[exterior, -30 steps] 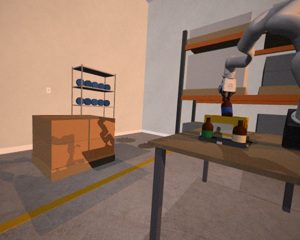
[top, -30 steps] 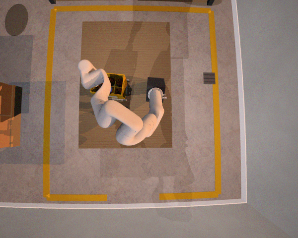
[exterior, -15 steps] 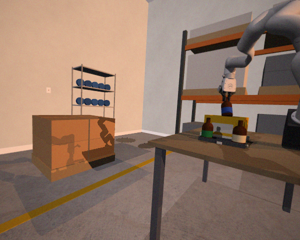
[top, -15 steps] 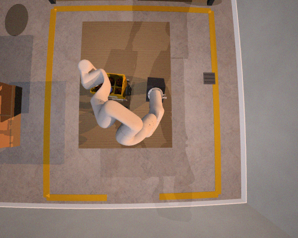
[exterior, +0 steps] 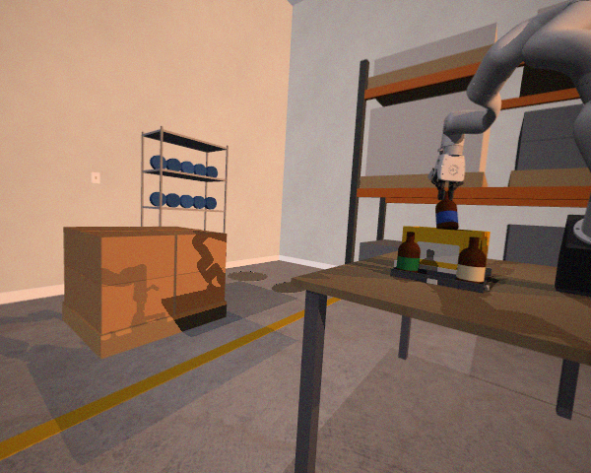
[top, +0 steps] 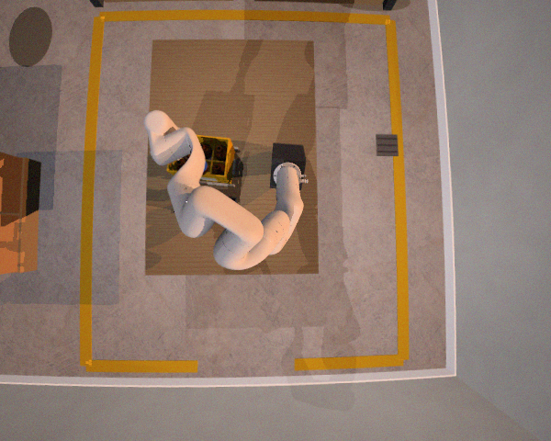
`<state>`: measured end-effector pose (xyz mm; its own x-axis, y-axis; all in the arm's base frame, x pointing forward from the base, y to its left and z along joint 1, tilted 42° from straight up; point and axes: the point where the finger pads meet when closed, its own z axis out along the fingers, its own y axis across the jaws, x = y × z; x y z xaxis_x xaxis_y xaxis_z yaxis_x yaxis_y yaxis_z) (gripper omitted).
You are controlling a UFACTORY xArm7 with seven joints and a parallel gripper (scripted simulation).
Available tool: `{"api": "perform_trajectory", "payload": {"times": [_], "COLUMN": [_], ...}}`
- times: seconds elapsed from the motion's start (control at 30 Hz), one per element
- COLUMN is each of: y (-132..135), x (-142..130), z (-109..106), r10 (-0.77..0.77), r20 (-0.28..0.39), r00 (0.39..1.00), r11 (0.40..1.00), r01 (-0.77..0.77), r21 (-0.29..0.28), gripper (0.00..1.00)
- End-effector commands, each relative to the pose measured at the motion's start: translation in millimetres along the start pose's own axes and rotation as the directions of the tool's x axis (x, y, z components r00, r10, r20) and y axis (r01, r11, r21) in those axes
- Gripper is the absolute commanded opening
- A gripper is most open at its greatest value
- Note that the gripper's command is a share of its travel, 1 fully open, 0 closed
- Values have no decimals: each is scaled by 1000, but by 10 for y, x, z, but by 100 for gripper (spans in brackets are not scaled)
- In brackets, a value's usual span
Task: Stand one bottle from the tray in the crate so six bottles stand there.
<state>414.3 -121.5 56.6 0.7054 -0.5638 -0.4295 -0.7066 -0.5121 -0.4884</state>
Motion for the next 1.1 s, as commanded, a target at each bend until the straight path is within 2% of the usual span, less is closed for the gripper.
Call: {"api": "perform_trajectory", "payload": {"times": [0.0, 1.07], "y": [-38, -39], "x": [-79, -86], "z": [117, 416], "r10": [-7, -7], "r20": [27, 27], "r00": [1000, 1000], "r11": [1000, 1000], "r01": [7, 7], "r21": [0, 0], "gripper": [0, 0]}}
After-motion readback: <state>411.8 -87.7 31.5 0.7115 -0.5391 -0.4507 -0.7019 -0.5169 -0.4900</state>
